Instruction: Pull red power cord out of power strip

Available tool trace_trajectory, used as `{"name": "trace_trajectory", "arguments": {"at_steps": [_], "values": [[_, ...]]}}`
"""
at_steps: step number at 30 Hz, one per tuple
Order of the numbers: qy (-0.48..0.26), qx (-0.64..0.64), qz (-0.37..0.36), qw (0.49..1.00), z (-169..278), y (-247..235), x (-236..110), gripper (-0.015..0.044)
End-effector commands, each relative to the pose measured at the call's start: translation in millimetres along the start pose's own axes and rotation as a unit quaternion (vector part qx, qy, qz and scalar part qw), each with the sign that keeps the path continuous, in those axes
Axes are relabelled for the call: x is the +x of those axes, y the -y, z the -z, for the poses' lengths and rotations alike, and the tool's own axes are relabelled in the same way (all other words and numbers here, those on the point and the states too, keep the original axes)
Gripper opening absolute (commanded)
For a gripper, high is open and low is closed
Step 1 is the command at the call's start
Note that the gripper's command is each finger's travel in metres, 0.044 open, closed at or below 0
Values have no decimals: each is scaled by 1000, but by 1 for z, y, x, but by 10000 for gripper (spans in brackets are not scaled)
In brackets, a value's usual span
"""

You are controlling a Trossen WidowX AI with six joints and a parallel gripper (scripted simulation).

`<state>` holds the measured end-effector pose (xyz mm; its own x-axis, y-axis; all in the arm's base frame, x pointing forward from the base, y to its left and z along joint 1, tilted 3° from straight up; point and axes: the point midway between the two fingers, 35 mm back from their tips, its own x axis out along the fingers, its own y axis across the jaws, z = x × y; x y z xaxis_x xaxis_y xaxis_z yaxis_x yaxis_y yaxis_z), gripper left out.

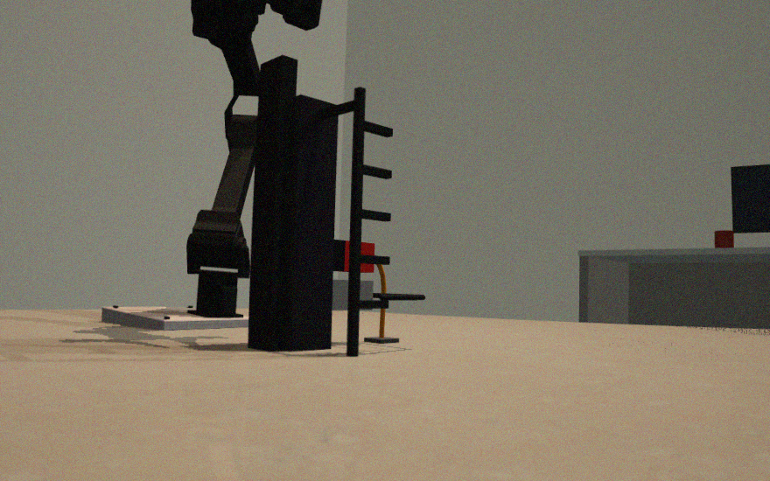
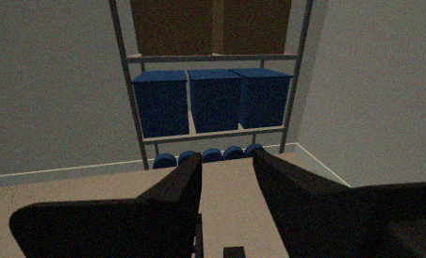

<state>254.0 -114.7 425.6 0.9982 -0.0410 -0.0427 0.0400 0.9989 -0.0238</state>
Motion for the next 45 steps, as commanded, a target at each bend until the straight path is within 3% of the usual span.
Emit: {"name": "trace_trajectory", "arguments": {"at_steps": [1, 7, 12, 15, 23, 25, 45], "values": [[-62, -56, -30, 996, 26, -11, 30, 160], [-174, -186, -117, 960, 80, -50, 71, 160], [-256, -315, -218, 888, 129, -94, 88, 160], [-309, -385, -289, 820, 163, -121, 89, 160], [-445, -511, -460, 573, 251, -160, 60, 160], [-454, -521, -478, 542, 258, -162, 55, 160], [-456, -523, -480, 537, 260, -143, 55, 160]]}}
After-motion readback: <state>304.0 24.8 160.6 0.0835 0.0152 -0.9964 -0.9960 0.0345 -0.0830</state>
